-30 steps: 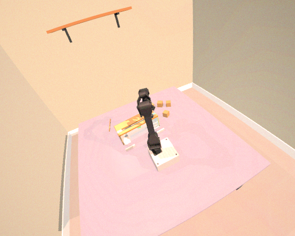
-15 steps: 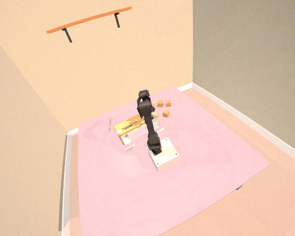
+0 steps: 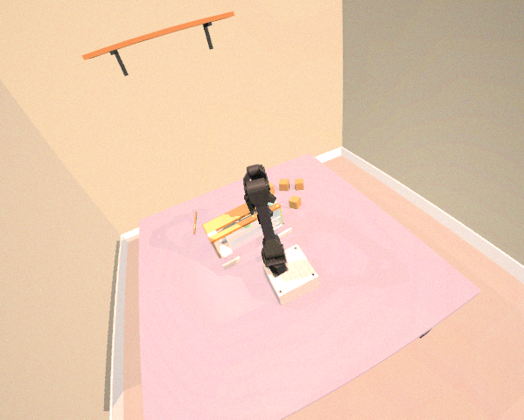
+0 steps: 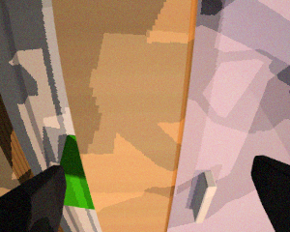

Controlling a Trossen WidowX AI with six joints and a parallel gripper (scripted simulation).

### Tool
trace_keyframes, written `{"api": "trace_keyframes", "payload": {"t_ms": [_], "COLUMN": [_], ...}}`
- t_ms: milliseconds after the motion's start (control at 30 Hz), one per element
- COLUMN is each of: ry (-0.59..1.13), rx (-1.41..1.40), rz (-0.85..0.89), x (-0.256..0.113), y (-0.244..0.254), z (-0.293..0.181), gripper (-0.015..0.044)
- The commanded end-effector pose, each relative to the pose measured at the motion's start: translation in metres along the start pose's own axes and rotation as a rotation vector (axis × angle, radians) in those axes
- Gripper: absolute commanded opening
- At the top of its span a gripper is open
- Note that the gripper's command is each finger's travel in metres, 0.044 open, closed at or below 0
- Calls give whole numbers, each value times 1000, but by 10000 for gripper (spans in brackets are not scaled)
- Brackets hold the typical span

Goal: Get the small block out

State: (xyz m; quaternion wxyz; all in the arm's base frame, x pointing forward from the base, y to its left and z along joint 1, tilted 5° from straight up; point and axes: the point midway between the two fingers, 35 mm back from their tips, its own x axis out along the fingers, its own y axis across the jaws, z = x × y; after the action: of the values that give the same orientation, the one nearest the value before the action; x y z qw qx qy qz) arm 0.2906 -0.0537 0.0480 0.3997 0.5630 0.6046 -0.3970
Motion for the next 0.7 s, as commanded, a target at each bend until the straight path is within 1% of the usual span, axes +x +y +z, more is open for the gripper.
{"api": "trace_keyframes", "payload": {"t_ms": [0, 600, 667], "ry": [8, 9, 1], "rx": [9, 9, 0], "rz": [-8, -8, 0], "x": [9, 37, 30], "y": [-3, -8, -4], "z": [1, 5, 5], "gripper": [400, 400, 400]}}
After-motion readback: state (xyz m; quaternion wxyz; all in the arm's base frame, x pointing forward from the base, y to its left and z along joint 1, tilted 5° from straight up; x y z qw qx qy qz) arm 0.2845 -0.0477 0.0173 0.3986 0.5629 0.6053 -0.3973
